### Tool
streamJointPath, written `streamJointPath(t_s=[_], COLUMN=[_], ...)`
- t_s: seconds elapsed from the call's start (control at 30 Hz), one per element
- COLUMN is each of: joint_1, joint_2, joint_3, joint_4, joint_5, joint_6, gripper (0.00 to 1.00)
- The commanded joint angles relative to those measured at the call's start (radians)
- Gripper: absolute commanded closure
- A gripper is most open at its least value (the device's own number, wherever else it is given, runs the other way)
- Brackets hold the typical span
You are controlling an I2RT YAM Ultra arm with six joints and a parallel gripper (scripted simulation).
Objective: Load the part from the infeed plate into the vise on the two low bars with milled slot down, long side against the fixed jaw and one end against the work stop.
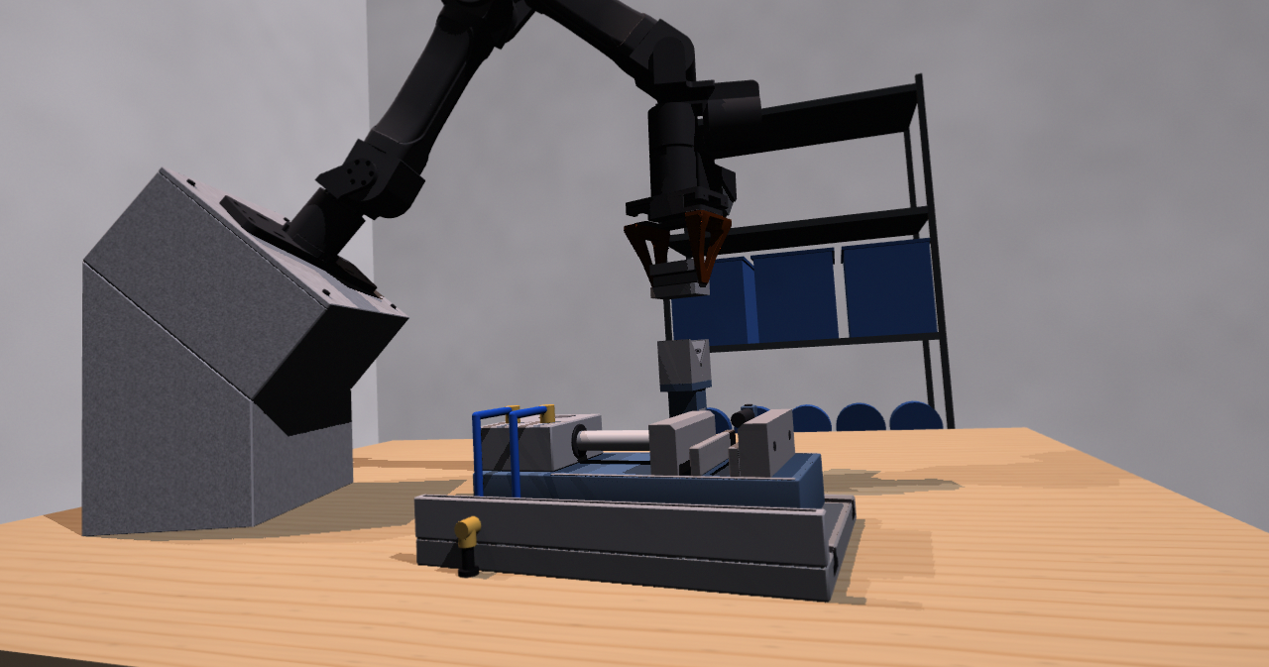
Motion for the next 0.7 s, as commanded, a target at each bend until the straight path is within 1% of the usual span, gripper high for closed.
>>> streamJointPath(t_s=[0.0,0.03,0.17,0.27,0.5,0.53,0.67], joint_1=[-0.017,-0.019,-0.026,-0.031,-0.038,-0.040,-0.044], joint_2=[-0.041,-0.042,-0.043,-0.046,-0.046,-0.050,-0.051], joint_3=[-0.008,0.002,-0.014,-0.005,-0.022,0.013,0.011], joint_4=[0.002,0.000,0.006,0.006,0.008,0.001,0.007], joint_5=[-0.022,-0.023,-0.028,-0.031,-0.037,-0.038,-0.040], joint_6=[-0.056,-0.066,-0.106,-0.133,-0.172,-0.180,-0.204], gripper=[1.00,1.00,1.00,1.00,1.00,1.00,1.00])
